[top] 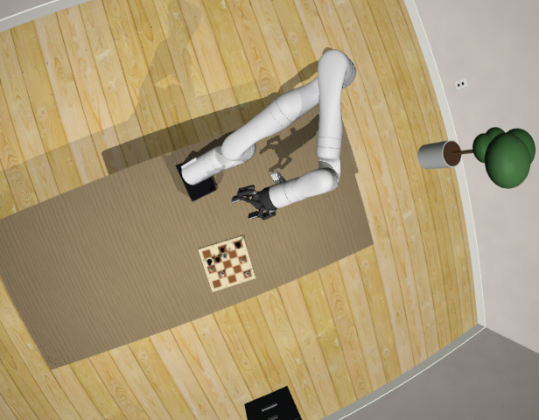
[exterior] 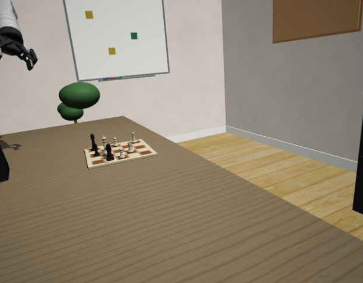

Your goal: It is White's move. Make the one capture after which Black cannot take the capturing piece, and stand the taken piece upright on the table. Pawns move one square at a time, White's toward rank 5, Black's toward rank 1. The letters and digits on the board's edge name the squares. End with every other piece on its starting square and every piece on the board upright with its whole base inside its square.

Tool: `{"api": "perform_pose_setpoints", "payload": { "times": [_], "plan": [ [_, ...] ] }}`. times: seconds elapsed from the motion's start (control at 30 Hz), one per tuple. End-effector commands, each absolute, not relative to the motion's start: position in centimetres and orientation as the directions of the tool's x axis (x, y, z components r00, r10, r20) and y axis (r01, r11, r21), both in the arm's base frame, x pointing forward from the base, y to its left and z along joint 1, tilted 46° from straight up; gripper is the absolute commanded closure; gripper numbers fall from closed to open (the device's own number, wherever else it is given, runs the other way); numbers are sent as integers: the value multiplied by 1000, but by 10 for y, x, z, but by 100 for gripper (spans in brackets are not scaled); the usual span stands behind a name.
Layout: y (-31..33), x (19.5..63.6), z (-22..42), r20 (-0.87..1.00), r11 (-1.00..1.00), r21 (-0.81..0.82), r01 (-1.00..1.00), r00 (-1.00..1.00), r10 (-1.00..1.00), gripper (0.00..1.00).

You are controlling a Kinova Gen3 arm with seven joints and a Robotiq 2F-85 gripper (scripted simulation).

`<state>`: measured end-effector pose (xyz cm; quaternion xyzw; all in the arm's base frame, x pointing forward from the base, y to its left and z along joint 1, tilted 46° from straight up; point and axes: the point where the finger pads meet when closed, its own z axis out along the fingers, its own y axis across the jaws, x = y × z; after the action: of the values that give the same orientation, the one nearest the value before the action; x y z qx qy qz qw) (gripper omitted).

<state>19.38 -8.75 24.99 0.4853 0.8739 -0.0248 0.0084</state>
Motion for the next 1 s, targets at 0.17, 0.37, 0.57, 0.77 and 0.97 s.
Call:
{"api": "perform_pose_setpoints", "payload": {
  "times": [0.17, 0.37, 0.57, 0.77, 0.97],
  "plan": [
    [-88, 194, 250, -39, 527, -35, 849, -528, 848, 0],
    [-88, 194, 250, -39, 527, -35, 849, -528, 848, 0],
    [-88, 194, 250, -39, 527, -35, 849, -528, 848, 0],
    [-88, 196, 250, -40, 540, -37, 841, -541, 840, 0],
    [-87, 206, 252, -41, 596, -50, 802, -597, 801, 0]
  ]
}}
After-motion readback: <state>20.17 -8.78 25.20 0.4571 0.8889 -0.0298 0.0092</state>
